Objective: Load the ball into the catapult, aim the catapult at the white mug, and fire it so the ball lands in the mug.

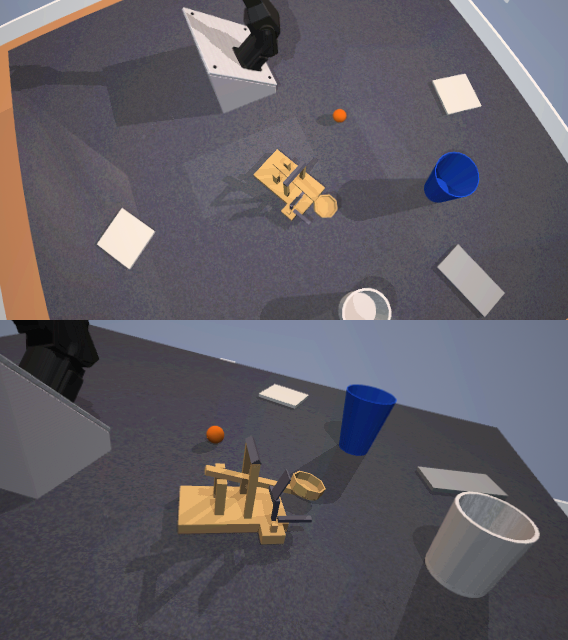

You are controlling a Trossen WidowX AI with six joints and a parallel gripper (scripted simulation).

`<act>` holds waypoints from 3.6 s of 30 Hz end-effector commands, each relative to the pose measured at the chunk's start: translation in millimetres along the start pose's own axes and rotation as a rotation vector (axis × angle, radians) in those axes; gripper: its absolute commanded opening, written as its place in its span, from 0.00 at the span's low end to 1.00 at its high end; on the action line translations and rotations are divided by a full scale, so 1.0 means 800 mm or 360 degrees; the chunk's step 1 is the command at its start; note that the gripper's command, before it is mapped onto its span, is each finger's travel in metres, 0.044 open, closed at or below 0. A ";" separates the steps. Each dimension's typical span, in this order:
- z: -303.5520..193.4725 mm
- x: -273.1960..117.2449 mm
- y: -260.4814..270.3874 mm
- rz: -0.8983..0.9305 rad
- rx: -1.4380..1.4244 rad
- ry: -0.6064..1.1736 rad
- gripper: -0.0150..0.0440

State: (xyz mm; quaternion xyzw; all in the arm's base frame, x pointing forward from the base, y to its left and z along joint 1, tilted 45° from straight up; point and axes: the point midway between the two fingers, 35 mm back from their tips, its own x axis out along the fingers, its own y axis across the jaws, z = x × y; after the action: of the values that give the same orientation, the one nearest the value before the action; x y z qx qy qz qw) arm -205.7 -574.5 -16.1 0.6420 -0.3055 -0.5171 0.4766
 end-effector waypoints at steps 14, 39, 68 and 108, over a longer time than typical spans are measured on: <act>-0.137 0.047 0.010 -0.0177 -0.0434 0.0336 1.00; -0.363 0.051 -0.004 -0.0367 -0.1106 0.0925 1.00; -0.621 -0.086 -0.050 -0.0254 -0.2098 0.2100 1.00; -0.747 -0.398 -0.096 0.0745 -0.2803 0.3947 1.00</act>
State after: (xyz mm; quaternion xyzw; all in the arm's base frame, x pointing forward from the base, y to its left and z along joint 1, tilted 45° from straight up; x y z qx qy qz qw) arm 274.2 -97.8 36.0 0.1285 0.5717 0.3747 0.7185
